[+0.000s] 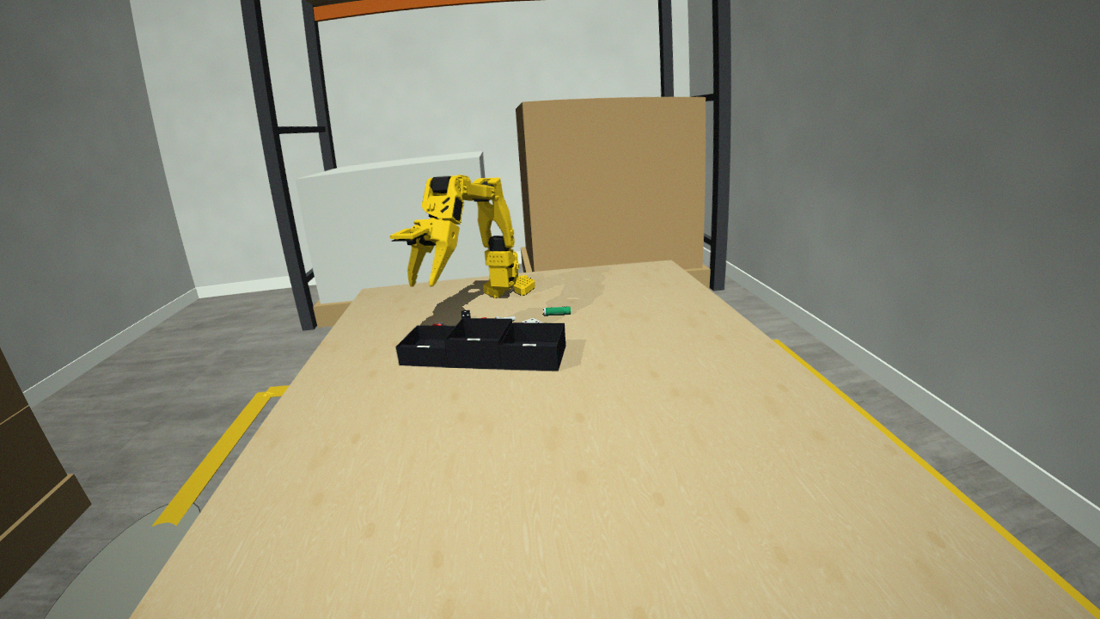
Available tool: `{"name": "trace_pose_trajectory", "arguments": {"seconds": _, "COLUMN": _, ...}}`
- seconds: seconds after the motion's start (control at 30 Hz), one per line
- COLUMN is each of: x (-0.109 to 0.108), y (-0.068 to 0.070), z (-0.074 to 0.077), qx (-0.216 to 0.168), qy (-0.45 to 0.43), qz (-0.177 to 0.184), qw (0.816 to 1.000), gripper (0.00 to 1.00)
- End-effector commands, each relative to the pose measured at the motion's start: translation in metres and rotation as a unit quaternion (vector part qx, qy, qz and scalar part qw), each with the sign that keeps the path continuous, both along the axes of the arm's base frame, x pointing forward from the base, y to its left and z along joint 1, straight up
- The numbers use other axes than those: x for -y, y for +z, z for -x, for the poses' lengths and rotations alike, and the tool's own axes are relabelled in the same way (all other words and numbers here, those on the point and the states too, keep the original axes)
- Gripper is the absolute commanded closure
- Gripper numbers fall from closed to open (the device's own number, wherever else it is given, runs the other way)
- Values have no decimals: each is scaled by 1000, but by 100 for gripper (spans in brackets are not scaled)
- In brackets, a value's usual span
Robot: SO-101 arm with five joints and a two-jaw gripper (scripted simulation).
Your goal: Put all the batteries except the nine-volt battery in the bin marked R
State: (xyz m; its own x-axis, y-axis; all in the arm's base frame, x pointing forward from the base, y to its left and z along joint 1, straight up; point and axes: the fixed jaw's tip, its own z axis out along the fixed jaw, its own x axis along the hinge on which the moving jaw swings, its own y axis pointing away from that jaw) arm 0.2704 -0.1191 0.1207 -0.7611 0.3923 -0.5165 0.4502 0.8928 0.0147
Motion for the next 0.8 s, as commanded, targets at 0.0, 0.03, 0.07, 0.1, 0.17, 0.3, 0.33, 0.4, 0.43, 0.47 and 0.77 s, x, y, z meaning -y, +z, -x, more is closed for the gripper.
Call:
{"name": "trace_pose_trajectory", "arguments": {"seconds": 0.0, "x": 7, "y": 10, "z": 4, "qx": 7, "qy": -3, "qz": 10, "qw": 1000, "gripper": 86}}
{"name": "trace_pose_trajectory", "arguments": {"seconds": 0.03, "x": 8, "y": 10, "z": 5, "qx": 3, "qy": -4, "qz": 10, "qw": 1000, "gripper": 88}}
{"name": "trace_pose_trajectory", "arguments": {"seconds": 0.07, "x": 9, "y": 9, "z": 7, "qx": 0, "qy": -4, "qz": 9, "qw": 1000, "gripper": 89}}
{"name": "trace_pose_trajectory", "arguments": {"seconds": 0.1, "x": 10, "y": 9, "z": 8, "qx": -3, "qy": -4, "qz": 9, "qw": 1000, "gripper": 90}}
{"name": "trace_pose_trajectory", "arguments": {"seconds": 0.17, "x": 11, "y": 8, "z": 9, "qx": -8, "qy": -5, "qz": 8, "qw": 1000, "gripper": 91}}
{"name": "trace_pose_trajectory", "arguments": {"seconds": 0.3, "x": 12, "y": 7, "z": 11, "qx": -14, "qy": -5, "qz": 7, "qw": 1000, "gripper": 93}}
{"name": "trace_pose_trajectory", "arguments": {"seconds": 0.33, "x": 12, "y": 7, "z": 12, "qx": -14, "qy": -5, "qz": 7, "qw": 1000, "gripper": 93}}
{"name": "trace_pose_trajectory", "arguments": {"seconds": 0.4, "x": 12, "y": 7, "z": 12, "qx": -14, "qy": -5, "qz": 7, "qw": 1000, "gripper": 93}}
{"name": "trace_pose_trajectory", "arguments": {"seconds": 0.43, "x": 12, "y": 7, "z": 12, "qx": -14, "qy": -5, "qz": 7, "qw": 1000, "gripper": 93}}
{"name": "trace_pose_trajectory", "arguments": {"seconds": 0.47, "x": 12, "y": 7, "z": 12, "qx": -15, "qy": -5, "qz": 7, "qw": 1000, "gripper": 93}}
{"name": "trace_pose_trajectory", "arguments": {"seconds": 0.77, "x": 16, "y": 18, "z": 11, "qx": 4, "qy": -7, "qz": 20, "qw": 1000, "gripper": 93}}
